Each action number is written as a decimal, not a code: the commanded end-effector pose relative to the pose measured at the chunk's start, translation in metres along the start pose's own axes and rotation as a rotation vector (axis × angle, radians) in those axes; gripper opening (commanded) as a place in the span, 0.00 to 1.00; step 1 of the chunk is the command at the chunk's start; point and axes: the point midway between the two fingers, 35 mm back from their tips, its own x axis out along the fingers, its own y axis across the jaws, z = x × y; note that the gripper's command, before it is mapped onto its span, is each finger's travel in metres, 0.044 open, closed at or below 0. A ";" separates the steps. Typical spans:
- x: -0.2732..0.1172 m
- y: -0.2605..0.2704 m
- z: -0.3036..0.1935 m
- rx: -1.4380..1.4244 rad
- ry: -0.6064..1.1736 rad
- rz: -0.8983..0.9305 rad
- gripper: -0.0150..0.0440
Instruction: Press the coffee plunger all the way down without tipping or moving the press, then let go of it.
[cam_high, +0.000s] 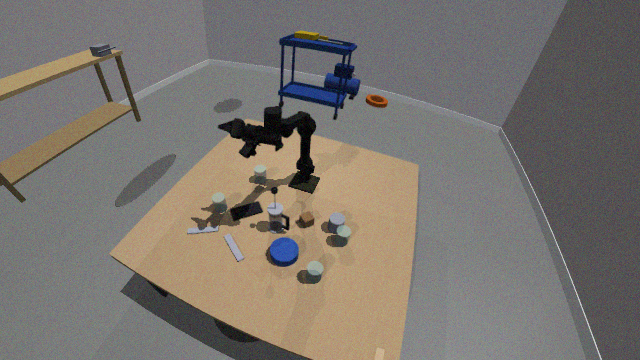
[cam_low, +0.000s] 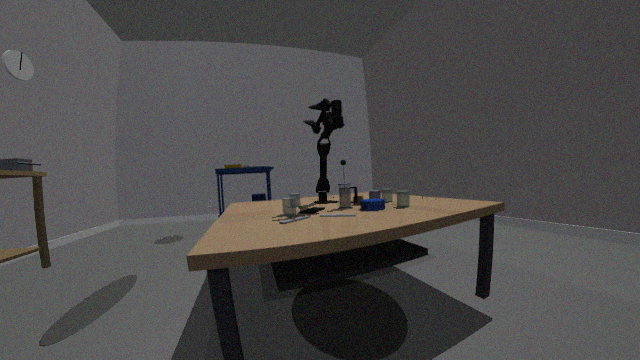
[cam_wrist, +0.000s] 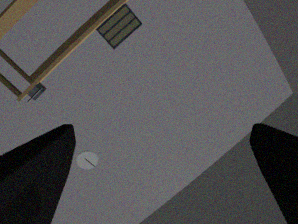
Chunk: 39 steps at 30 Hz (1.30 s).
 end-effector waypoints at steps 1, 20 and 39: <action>0.000 0.000 0.000 0.013 -0.007 -0.006 0.98; -0.094 0.052 0.066 1.236 -1.007 0.231 1.00; -0.172 0.118 0.086 1.623 -1.267 1.054 1.00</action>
